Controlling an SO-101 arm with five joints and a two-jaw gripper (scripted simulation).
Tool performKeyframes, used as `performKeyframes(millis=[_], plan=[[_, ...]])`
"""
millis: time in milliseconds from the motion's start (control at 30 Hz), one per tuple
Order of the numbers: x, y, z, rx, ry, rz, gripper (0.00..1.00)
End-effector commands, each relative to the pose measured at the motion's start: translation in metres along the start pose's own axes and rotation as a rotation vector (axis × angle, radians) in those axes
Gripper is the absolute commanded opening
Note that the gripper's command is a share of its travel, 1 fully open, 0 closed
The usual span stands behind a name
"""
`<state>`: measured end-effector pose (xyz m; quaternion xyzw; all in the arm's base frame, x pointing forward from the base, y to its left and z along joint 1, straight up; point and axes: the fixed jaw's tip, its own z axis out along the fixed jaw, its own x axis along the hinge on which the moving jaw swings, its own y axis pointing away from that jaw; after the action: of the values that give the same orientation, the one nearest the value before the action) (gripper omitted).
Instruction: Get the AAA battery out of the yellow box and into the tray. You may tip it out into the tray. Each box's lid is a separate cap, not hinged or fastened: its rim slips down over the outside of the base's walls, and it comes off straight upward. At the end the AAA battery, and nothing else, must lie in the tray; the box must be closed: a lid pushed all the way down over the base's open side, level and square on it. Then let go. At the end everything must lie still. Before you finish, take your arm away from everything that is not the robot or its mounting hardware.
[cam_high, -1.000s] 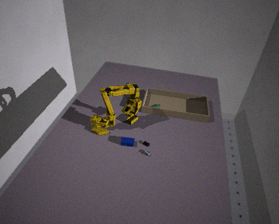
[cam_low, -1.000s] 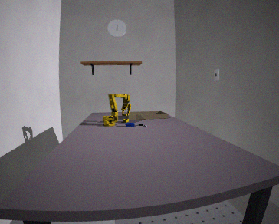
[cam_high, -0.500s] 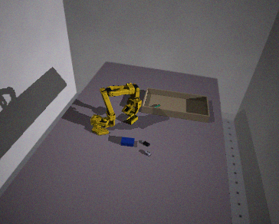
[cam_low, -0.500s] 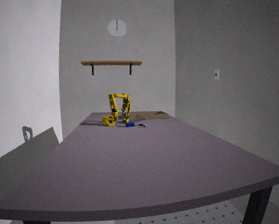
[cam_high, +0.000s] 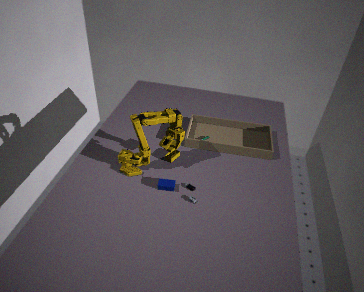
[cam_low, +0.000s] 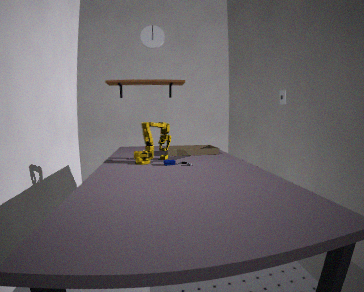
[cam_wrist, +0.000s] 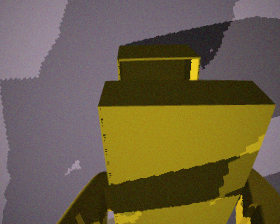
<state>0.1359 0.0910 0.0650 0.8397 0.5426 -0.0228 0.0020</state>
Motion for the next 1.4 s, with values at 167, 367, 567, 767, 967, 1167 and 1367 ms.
performKeyframes(millis=[167,367,567,767,967,1167,1367], plan=[[0.0067,0.0027,-0.0053,-0.021,0.041,-0.011,0.21],[0.0067,0.0027,-0.0053,-0.021,0.041,-0.011,0.21],[0.0074,0.0027,-0.0053,-0.021,0.041,-0.013,0.21],[0.0087,0.0027,-0.0054,-0.021,0.041,-0.016,0.21],[0.0097,0.0027,-0.0054,-0.021,0.041,-0.018,0.21],[0.0106,0.0027,-0.0054,-0.021,0.040,-0.020,0.21],[0.0108,0.0027,-0.0054,-0.021,0.040,-0.021,0.21]])
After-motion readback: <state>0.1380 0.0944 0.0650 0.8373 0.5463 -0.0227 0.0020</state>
